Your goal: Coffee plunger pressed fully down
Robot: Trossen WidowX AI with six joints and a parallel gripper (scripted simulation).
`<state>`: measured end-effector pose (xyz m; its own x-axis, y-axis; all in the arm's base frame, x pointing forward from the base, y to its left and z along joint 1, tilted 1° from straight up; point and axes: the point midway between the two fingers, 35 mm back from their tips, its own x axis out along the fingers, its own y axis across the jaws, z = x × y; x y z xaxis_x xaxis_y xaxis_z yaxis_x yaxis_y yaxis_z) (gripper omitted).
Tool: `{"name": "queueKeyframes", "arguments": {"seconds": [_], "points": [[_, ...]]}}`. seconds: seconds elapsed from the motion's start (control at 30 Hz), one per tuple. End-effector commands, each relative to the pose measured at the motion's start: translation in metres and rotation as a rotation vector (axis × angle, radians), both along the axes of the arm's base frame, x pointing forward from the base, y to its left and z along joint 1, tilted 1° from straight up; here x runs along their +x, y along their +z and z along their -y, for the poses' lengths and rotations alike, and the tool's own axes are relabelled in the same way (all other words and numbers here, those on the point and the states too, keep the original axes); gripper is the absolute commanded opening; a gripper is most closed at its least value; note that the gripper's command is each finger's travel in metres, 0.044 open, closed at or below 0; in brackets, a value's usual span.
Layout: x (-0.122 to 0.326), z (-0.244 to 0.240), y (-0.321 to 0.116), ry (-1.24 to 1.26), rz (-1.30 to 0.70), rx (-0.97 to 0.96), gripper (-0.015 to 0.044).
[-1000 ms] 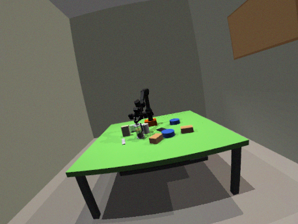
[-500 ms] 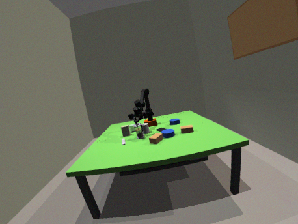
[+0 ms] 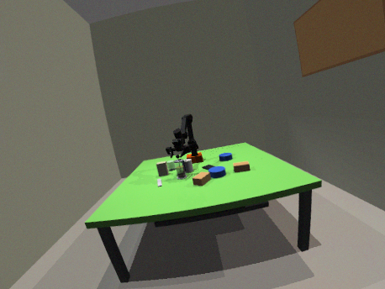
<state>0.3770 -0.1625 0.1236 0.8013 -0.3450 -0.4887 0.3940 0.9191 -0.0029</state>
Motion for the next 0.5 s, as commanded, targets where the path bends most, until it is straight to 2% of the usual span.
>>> {"name": "queueKeyframes", "arguments": {"seconds": [0.0, 0.13, 0.33, 0.47], "points": [[0.0, 0.0, 0.0, 0.0, 0.0, 0.0, 0.044], [-0.003, -0.001, 0.013, 0.0, -0.001, 0.001, 0.044], [-0.027, -0.012, 0.073, -0.002, -0.009, 0.007, 0.044], [-0.032, -0.014, 0.078, -0.002, -0.01, 0.008, 0.044]]}}
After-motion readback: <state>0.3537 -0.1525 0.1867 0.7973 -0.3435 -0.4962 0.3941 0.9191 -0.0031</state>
